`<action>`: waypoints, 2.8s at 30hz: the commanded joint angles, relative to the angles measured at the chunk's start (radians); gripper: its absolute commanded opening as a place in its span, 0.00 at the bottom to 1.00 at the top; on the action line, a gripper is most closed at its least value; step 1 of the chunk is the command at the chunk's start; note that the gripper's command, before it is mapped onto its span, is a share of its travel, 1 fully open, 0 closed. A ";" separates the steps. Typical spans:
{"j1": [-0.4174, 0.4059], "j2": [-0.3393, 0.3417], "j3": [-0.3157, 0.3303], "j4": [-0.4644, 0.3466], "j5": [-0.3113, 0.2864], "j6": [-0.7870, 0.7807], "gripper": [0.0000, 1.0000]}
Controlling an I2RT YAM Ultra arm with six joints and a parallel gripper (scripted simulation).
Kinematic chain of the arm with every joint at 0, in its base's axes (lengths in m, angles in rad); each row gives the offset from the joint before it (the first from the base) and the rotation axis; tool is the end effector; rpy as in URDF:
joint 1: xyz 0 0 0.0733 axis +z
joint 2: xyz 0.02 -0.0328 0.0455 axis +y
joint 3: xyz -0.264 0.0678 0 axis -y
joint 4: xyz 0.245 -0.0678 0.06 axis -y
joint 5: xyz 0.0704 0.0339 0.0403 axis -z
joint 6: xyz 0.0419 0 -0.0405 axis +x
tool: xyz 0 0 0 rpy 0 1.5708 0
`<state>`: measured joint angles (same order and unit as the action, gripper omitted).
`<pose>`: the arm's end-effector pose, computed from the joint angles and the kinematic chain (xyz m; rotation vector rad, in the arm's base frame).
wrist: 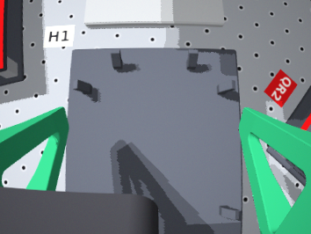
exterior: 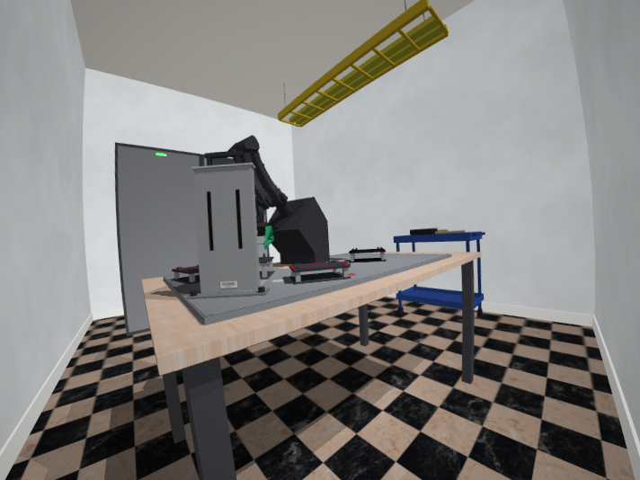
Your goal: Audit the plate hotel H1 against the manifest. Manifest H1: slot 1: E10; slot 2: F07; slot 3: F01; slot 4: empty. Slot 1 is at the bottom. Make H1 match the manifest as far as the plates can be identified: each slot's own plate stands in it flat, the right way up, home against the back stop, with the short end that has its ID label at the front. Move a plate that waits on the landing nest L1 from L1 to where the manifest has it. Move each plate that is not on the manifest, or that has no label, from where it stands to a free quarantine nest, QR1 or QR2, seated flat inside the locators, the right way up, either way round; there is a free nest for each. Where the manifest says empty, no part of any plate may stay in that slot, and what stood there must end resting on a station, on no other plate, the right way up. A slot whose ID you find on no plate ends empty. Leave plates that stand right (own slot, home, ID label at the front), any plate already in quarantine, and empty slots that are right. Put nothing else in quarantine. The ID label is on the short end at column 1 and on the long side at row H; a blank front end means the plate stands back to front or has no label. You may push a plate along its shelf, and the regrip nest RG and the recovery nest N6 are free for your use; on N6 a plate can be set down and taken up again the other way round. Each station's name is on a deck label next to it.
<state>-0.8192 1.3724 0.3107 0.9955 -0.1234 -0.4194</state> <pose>0.1763 -0.1795 0.1853 0.2416 1.6880 -0.8392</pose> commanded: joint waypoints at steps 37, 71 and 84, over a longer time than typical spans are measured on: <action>-0.059 -0.394 -0.189 -0.194 -0.064 -0.008 1.00; 0.083 -1.078 -0.007 -1.004 0.062 0.009 1.00; 0.158 -1.114 0.023 -1.141 0.146 0.008 1.00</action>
<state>-0.6678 0.2554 0.3435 -0.1242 0.0086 -0.4141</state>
